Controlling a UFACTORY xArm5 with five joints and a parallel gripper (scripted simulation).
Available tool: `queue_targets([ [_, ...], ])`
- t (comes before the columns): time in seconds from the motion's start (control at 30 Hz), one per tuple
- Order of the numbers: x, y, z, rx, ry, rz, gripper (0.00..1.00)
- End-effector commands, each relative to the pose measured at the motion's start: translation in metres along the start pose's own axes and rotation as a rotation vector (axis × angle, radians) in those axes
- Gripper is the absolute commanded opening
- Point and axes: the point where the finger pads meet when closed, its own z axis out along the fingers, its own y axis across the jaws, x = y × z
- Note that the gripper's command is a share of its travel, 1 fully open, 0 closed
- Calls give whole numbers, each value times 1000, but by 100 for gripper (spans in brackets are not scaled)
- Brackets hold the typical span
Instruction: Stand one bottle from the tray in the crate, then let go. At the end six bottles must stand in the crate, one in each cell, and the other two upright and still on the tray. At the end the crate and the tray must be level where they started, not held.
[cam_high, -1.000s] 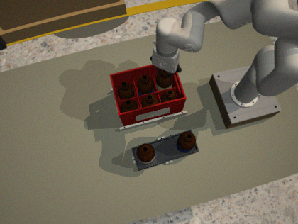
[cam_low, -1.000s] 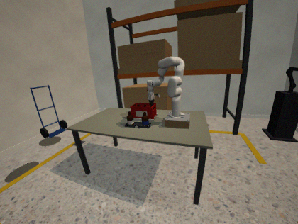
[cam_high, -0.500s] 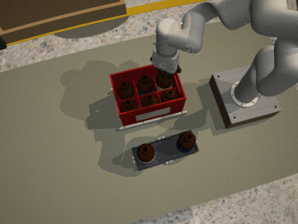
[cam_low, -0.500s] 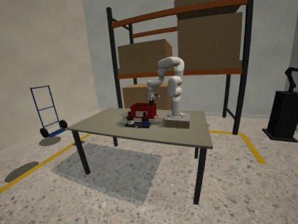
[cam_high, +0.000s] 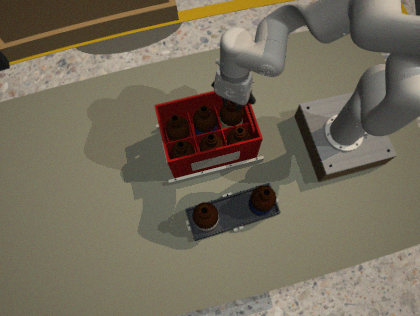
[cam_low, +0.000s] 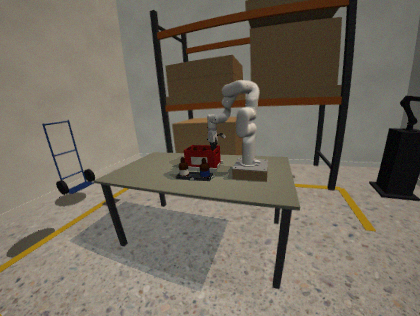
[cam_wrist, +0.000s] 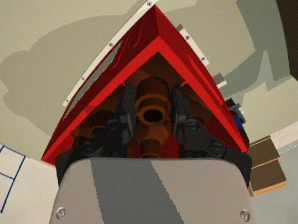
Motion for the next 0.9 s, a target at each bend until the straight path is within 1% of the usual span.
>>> queue_targets([
  [0.0, 0, -1, 1, 3, -1, 0, 0],
  [0.87, 0, -1, 6, 3, -1, 0, 0],
])
